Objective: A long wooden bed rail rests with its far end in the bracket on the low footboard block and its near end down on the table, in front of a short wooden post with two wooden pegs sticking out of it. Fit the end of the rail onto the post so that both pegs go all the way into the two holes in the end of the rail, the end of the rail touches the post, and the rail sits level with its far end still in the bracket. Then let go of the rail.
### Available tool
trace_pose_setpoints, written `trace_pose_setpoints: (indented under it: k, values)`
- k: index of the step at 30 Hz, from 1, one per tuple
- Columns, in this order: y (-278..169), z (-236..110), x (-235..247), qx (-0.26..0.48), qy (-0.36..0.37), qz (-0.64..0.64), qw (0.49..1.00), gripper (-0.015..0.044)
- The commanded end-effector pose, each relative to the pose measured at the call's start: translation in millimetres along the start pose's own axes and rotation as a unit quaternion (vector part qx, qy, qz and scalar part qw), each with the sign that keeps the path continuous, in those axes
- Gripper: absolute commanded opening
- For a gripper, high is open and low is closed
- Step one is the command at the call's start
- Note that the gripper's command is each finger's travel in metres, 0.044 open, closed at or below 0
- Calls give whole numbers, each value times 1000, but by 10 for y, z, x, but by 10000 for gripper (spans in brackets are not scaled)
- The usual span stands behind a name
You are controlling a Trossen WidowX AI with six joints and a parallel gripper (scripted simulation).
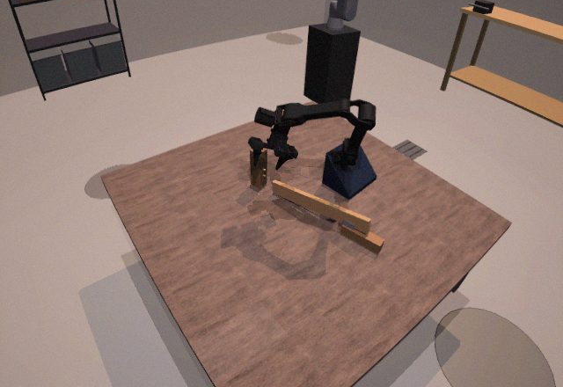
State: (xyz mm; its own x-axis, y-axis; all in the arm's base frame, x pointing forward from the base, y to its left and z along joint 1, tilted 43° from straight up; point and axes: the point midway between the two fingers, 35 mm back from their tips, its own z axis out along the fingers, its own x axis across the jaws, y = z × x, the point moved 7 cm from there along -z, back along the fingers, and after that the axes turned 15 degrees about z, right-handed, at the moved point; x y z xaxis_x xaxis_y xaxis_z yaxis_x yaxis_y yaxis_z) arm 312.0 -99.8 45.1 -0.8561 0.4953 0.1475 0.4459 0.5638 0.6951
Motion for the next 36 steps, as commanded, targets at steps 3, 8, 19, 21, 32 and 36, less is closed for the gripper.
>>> trace_pose_setpoints:
  k: [3,8,19,21,32,36]
  values:
    - [-135,514,613,54,164,-217,961,440]
    - [-168,599,762,57,206,-270,939,440]
    - [-195,630,733,57,206,-270,939,440]
    - [-202,661,741,57,206,-270,939,440]
    - [-240,831,790,57,205,-270,939,440]
    - [-254,891,811,57,205,-270,939,440]
